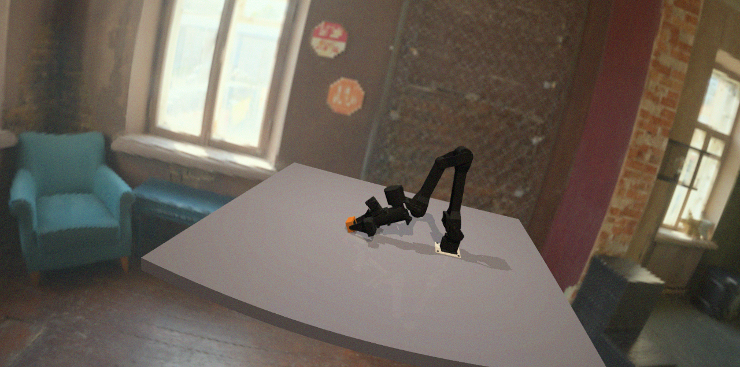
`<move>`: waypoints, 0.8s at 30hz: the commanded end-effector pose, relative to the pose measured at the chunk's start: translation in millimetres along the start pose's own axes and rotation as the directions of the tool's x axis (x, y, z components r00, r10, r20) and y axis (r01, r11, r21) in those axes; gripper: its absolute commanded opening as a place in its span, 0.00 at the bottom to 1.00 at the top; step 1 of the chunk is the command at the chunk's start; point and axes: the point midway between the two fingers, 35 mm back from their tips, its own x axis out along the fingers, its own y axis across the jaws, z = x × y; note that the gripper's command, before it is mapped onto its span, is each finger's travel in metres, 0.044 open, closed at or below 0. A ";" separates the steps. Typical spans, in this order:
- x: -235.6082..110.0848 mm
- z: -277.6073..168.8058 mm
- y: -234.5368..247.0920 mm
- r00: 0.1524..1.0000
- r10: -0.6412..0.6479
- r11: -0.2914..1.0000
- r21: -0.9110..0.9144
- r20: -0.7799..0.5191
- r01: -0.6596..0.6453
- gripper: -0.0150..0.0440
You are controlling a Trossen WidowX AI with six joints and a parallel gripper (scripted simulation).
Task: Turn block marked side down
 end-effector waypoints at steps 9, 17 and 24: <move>-18.5 -9.8 -4.5 0.992 -0.009 1.000 -0.003 0.126 0.009 0.25; -20.2 -7.4 -4.5 0.988 -0.009 1.000 -0.003 0.151 0.009 0.25; -20.2 -7.4 -4.5 0.988 -0.009 1.000 -0.003 0.151 0.009 0.25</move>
